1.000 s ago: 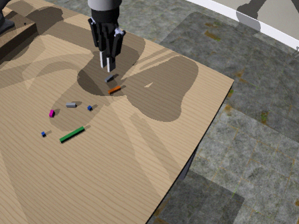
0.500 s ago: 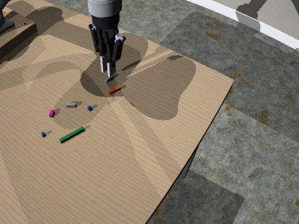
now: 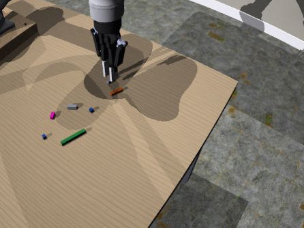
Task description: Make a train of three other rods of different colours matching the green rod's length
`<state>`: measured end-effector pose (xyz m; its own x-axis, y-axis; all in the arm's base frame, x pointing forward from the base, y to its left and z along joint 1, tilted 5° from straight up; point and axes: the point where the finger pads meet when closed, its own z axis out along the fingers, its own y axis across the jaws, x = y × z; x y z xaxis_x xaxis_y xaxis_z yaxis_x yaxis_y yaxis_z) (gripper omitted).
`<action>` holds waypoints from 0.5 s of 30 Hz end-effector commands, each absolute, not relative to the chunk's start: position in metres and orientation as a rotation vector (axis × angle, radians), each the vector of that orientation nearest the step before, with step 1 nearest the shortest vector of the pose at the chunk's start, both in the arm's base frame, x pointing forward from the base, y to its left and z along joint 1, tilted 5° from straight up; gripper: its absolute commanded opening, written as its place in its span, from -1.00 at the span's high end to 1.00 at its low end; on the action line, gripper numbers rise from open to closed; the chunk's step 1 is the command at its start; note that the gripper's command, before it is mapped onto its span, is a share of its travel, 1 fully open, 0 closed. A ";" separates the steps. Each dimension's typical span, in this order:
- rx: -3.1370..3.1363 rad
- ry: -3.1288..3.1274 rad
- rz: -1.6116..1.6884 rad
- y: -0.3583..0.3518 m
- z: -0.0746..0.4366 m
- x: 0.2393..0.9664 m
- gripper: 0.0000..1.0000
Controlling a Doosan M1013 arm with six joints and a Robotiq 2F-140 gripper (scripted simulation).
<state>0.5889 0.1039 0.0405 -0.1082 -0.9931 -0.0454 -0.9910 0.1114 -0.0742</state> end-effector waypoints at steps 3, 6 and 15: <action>-2.040 2.278 -0.038 0.104 0.039 0.589 0.71; -2.040 2.278 -0.038 0.104 0.039 0.589 0.71; -2.040 2.278 -0.038 0.104 0.039 0.589 0.71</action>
